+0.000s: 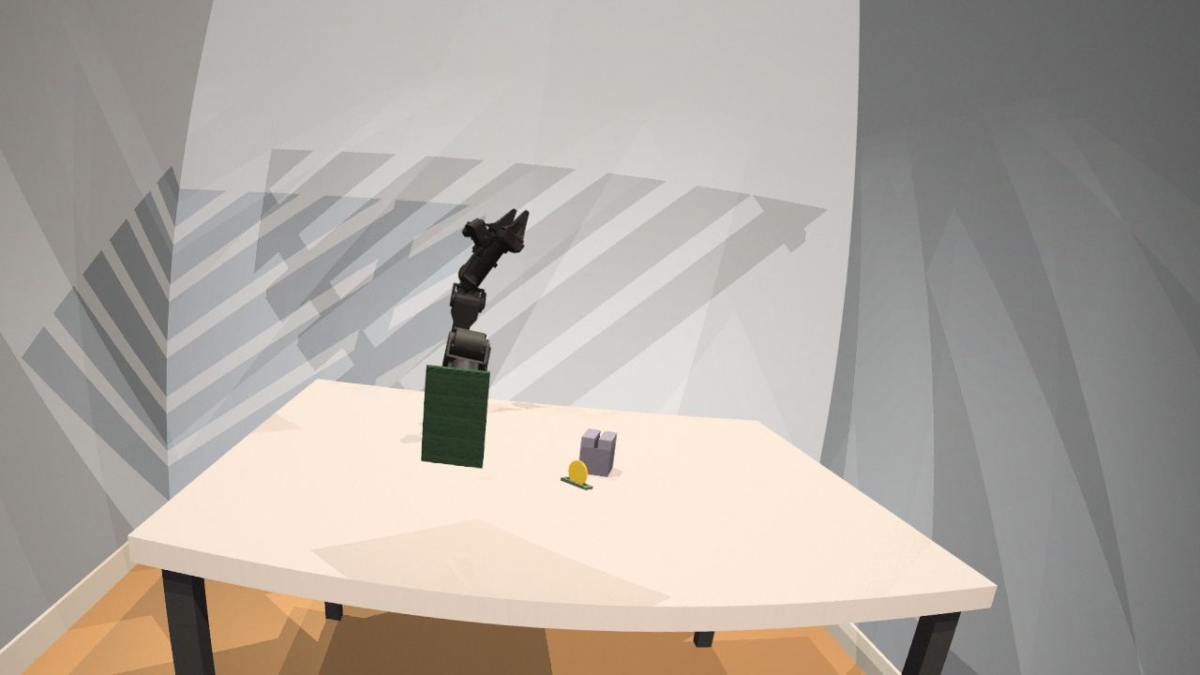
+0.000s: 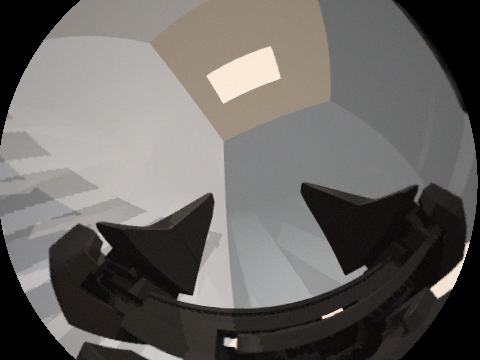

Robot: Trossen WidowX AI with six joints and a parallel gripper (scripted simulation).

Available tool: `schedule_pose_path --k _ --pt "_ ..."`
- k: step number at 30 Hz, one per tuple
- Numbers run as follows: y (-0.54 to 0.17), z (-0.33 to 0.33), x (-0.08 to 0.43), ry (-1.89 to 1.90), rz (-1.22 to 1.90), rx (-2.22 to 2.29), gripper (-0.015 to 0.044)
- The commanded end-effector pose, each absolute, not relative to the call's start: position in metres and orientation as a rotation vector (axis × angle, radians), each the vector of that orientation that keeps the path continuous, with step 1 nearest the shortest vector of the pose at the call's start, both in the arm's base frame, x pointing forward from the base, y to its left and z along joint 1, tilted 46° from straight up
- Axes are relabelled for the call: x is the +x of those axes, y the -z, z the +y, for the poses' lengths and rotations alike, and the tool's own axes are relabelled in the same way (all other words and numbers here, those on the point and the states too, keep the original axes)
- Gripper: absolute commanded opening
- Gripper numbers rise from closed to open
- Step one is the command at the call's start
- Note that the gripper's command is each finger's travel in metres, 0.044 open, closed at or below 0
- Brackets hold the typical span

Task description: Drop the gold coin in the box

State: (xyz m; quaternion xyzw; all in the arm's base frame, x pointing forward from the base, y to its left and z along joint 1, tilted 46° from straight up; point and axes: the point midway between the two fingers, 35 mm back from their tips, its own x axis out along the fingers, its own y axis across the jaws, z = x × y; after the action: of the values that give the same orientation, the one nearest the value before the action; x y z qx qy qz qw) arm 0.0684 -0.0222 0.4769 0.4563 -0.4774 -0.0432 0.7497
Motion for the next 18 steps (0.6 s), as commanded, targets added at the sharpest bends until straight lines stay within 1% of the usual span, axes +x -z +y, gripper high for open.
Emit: schedule_pose_path --k 1,4,9,14,18 --pt "-0.477 -0.025 0.069 0.102 -1.039 1.002 0.0374" --pt "-0.469 -0.063 0.083 0.206 -0.963 1.063 0.0295" --pt "-0.435 -0.135 0.120 0.401 -0.745 1.175 0.0164" --pt "-0.382 -0.190 0.161 0.557 -0.471 1.251 0.0161" --pt "-0.329 -0.218 0.194 0.644 -0.219 1.286 0.0161"
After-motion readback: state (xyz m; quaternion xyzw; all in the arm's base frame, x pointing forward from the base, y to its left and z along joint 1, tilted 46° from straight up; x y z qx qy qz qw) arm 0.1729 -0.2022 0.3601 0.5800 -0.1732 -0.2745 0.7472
